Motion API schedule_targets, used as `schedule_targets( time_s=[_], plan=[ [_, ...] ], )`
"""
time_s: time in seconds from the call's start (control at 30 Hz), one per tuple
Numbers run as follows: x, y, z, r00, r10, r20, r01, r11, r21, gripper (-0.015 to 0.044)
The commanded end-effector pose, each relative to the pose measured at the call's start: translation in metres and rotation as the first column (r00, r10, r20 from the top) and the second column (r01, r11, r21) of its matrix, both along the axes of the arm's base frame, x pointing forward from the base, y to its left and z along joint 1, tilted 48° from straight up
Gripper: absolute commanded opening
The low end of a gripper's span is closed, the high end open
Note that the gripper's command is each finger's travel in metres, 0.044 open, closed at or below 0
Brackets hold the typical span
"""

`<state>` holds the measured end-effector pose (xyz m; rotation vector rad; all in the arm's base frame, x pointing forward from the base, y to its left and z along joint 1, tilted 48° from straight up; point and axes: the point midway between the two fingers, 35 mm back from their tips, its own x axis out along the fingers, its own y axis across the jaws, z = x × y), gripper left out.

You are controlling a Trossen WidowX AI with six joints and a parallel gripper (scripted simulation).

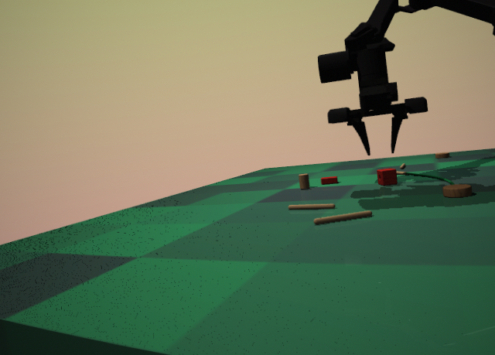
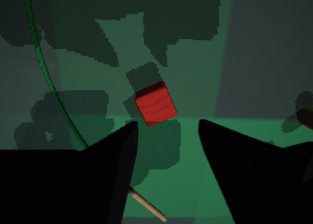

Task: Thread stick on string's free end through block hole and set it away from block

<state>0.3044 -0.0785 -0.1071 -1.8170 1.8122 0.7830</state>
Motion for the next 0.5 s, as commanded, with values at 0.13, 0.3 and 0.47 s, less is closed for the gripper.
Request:
schedule_targets(
  time_s=[0.13,0.3,0.47],
  plan=[
    [0.0,0.0,0.0,1.0,0.0,0.0,0.0,1.0,0.0,0.0025],
    [0.0,0.0,0.0,1.0,0.0,0.0,0.0,1.0,0.0,0.0],
    [0.0,0.0,0.0,1.0,0.0,0.0,0.0,1.0,0.0,0.0]
  ],
)
